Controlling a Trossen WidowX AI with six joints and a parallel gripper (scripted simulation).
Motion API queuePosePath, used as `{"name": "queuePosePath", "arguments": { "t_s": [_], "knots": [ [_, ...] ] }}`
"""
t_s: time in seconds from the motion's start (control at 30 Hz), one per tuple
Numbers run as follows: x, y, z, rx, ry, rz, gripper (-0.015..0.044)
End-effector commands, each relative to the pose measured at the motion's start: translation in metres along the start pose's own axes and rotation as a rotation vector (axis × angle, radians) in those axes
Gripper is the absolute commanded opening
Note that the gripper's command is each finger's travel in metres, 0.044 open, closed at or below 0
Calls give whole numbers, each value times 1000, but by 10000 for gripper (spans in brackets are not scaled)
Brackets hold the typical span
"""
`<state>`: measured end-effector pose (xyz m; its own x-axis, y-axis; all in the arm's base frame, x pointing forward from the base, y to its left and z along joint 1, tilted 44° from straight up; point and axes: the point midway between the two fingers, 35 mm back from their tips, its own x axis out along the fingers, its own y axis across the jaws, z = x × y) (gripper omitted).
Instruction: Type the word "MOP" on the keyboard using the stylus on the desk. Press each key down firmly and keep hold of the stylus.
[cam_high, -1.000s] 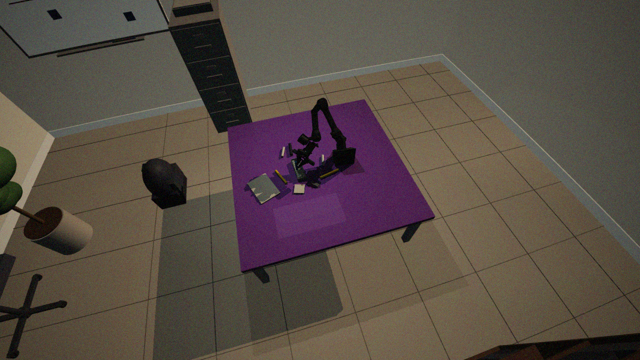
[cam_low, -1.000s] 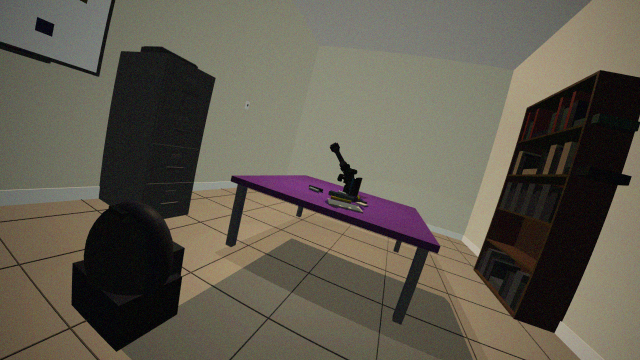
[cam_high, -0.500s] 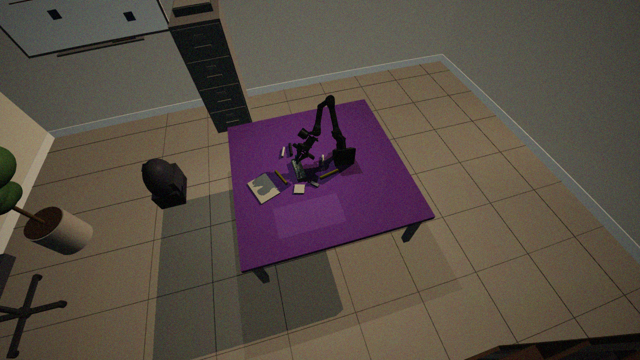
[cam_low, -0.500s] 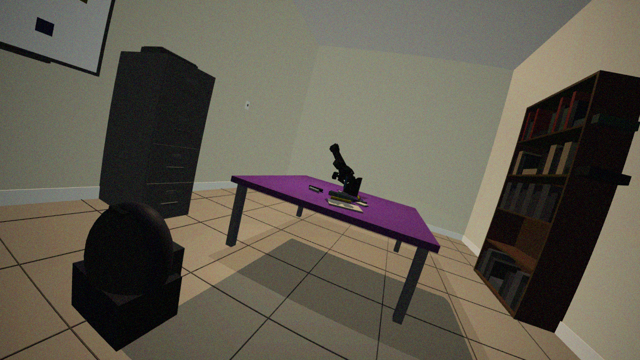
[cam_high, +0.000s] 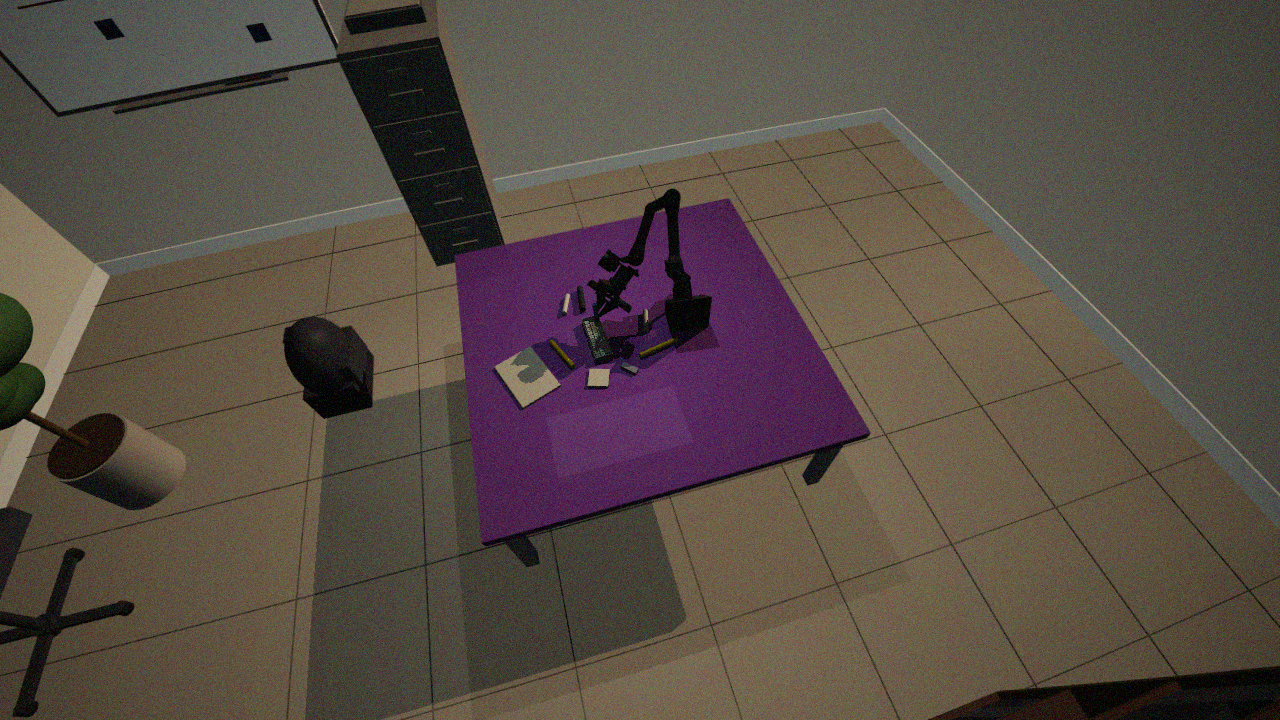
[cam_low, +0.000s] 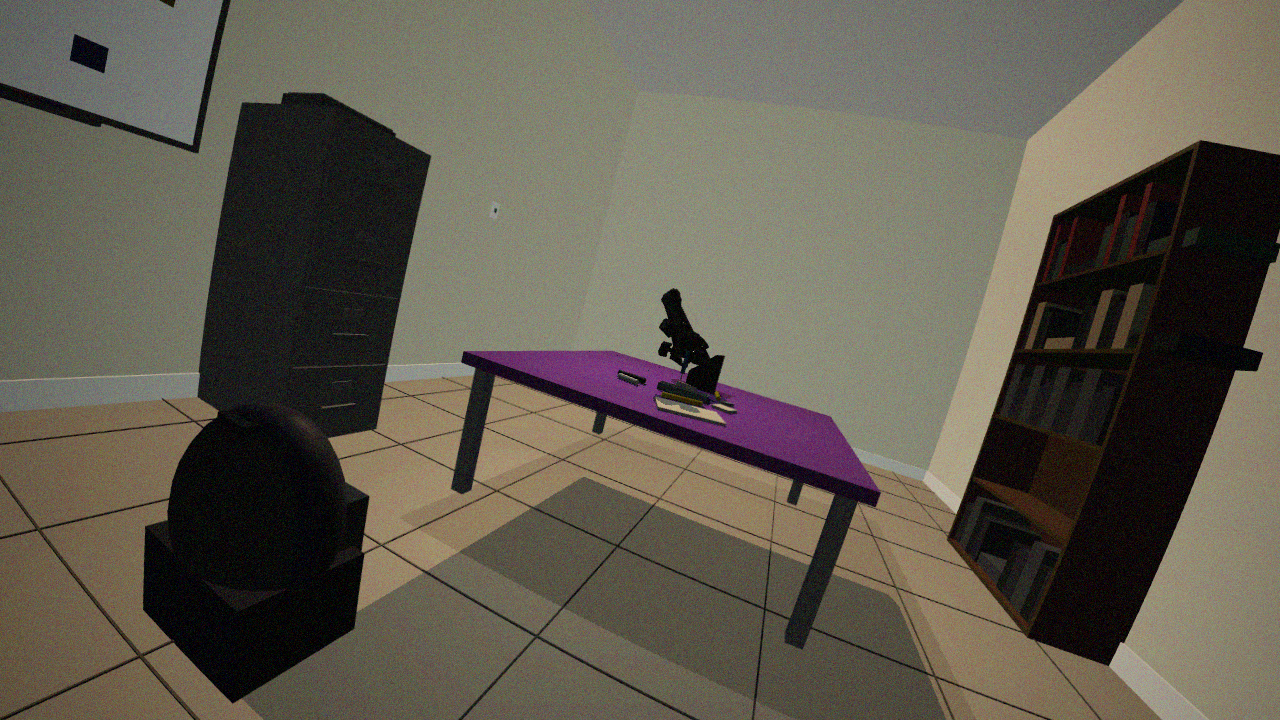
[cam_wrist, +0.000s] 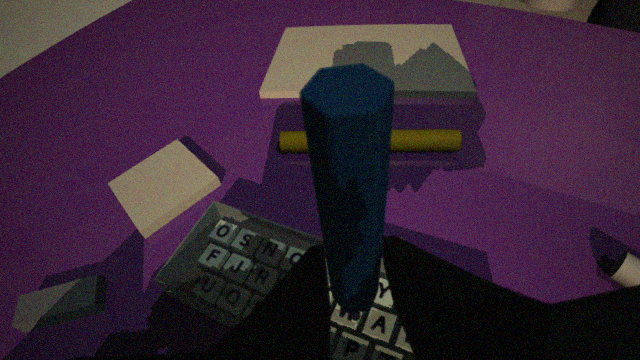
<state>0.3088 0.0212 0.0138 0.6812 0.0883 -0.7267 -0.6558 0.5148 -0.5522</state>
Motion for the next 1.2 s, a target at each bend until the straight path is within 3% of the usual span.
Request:
{"name": "queuePosePath", "arguments": {
  "t_s": [0.0,0.73,0.83,1.17],
  "knots": [
    [0,2,-5,-2,2,8,0],
    [7,3,-20,-3,2,7,0],
    [8,4,-20,-3,3,8,79],
    [8,4,-20,-3,3,8,81]
  ]
}}
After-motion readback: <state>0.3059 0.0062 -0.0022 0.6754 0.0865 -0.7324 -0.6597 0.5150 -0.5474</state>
